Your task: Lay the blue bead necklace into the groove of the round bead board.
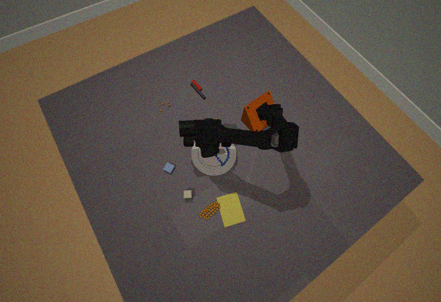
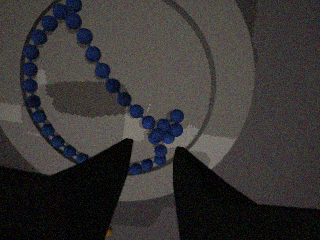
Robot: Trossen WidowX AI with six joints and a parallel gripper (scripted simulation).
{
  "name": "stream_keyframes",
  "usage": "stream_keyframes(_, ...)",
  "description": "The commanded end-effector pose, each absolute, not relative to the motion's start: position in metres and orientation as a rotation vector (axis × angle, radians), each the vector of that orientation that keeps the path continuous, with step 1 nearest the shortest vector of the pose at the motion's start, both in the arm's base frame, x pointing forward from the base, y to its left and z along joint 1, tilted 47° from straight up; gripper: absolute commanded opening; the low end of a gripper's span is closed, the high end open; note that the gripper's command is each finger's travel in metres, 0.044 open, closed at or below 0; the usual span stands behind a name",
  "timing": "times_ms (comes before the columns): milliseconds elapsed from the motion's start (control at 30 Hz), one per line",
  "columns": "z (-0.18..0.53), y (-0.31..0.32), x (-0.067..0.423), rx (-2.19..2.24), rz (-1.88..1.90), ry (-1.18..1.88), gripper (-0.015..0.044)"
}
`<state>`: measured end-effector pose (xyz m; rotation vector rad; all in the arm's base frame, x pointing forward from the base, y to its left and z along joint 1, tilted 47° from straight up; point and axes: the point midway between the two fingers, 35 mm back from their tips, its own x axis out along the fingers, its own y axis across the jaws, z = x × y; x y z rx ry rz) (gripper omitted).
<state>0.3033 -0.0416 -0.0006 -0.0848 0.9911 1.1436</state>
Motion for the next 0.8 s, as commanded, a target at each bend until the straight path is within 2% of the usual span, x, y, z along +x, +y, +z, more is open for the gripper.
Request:
stream_keyframes(0, -0.015, -0.057, 0.299, -0.365, 1.327, 0.782, 0.0120)
stream_keyframes(767, -0.021, -0.050, 0.300, -0.372, 1.324, 0.782, 0.0120)
